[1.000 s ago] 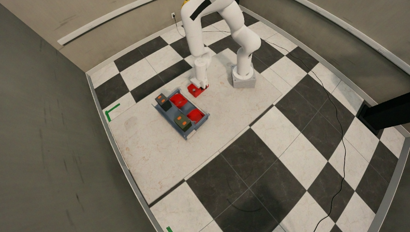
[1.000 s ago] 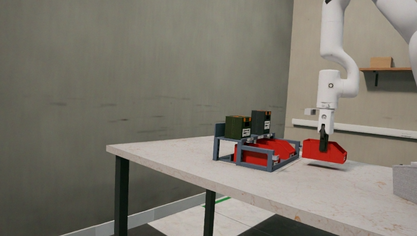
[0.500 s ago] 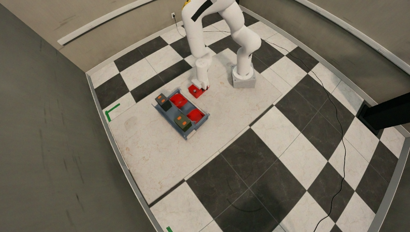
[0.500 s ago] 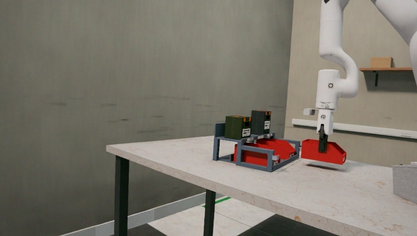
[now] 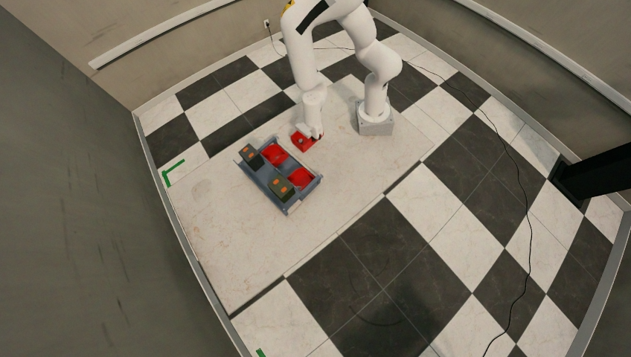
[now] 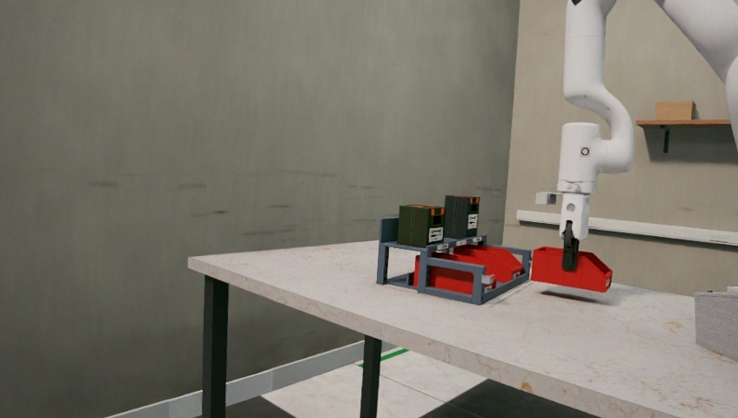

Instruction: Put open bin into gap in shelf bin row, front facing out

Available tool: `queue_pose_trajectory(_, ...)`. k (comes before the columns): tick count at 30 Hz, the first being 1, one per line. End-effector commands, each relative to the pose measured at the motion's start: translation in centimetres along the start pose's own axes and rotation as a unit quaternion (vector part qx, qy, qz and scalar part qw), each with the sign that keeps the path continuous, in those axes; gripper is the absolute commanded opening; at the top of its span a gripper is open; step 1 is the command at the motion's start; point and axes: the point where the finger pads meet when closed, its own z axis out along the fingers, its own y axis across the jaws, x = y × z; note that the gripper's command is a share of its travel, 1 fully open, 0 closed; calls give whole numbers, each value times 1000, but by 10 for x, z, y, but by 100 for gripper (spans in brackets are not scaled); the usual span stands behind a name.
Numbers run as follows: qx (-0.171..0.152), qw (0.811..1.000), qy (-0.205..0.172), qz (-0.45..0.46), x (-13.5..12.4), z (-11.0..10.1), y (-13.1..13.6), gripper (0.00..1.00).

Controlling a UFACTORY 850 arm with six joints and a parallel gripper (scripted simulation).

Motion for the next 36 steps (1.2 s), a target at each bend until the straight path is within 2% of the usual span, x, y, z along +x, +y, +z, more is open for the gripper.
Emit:
queue_pose_trajectory(1,0,1000,1,0,1,0,-7,0)
queue_pose_trajectory(12,0,1000,1,0,1,0,-7,0)
queue_pose_trajectory(17,0,1000,1,0,2,1,-22,0)
queue_pose_trajectory(29,0,1000,1,0,2,1,-22,0)
queue_pose_trajectory(34,0,1000,1,0,4,2,-44,0)
queue_pose_trajectory(36,0,1000,1,0,4,2,-44,0)
